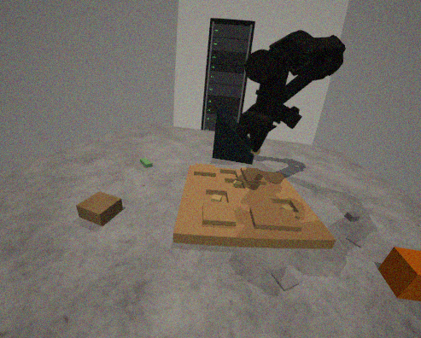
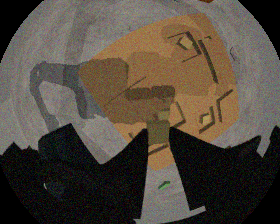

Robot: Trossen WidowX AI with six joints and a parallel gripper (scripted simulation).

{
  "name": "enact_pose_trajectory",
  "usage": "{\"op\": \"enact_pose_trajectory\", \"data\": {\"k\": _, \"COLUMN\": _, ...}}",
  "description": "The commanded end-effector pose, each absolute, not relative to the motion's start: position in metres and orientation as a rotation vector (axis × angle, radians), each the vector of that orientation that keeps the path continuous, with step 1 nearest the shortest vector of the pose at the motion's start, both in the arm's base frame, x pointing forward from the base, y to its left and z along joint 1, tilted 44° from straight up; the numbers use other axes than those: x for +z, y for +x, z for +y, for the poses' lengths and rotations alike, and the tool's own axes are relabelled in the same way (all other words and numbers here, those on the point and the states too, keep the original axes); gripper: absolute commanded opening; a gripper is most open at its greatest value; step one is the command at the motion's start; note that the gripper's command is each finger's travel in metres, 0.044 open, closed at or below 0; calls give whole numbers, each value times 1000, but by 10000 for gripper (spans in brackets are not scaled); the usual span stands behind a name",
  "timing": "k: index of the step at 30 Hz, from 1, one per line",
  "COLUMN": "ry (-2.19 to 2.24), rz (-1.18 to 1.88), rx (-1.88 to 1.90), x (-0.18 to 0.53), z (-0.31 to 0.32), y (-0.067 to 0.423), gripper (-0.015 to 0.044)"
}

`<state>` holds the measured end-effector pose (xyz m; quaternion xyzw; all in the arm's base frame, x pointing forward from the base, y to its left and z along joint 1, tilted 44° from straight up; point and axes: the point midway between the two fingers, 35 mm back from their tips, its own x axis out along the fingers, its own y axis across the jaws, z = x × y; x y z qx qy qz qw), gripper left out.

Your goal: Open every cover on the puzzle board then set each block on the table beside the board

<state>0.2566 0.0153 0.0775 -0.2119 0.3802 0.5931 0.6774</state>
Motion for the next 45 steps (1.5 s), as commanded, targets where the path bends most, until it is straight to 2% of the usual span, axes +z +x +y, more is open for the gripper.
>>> {"op": "enact_pose_trajectory", "data": {"k": 1, "ry": -477, "rz": 852, "rx": 1329, "x": 87, "z": 25, "y": 260, "gripper": 80}}
{"op": "enact_pose_trajectory", "data": {"k": 23, "ry": -478, "rz": 842, "rx": 1324, "x": 140, "z": 83, "y": 259, "gripper": 80}}
{"op": "enact_pose_trajectory", "data": {"k": 45, "ry": -446, "rz": 808, "rx": 1346, "x": 196, "z": 139, "y": 233, "gripper": 80}}
